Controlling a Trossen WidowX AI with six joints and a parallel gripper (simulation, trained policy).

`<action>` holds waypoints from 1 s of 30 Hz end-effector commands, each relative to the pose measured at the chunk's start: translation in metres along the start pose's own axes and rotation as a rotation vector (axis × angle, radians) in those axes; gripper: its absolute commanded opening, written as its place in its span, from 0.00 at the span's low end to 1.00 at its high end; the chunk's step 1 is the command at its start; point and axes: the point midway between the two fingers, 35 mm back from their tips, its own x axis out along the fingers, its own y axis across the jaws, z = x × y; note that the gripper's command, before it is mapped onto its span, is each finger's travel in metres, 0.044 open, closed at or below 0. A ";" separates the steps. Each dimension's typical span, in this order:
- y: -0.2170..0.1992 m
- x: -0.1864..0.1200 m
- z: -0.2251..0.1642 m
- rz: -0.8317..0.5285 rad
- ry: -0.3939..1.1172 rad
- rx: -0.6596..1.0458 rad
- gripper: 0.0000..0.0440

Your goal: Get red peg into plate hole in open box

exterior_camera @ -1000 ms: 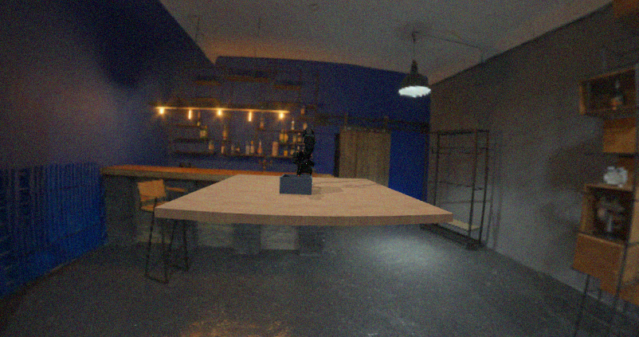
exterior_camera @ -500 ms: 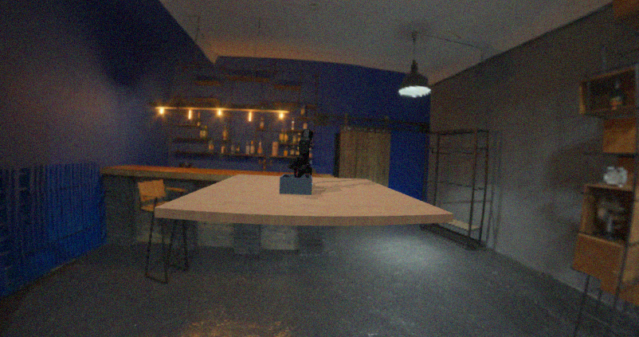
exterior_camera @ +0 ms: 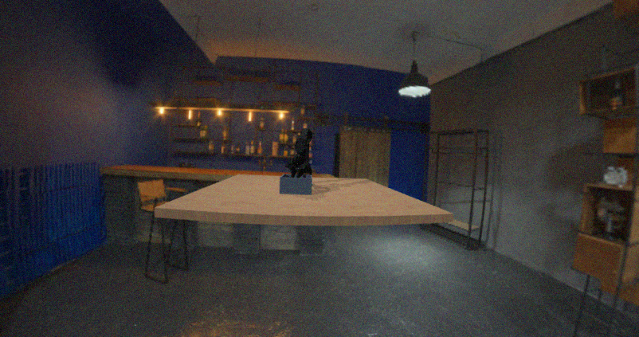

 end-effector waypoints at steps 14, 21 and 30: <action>0.046 -0.023 0.026 0.106 0.083 -0.015 1.00; 0.072 -0.041 0.036 0.180 0.082 -0.032 1.00; 0.081 -0.046 0.038 0.205 0.077 -0.040 1.00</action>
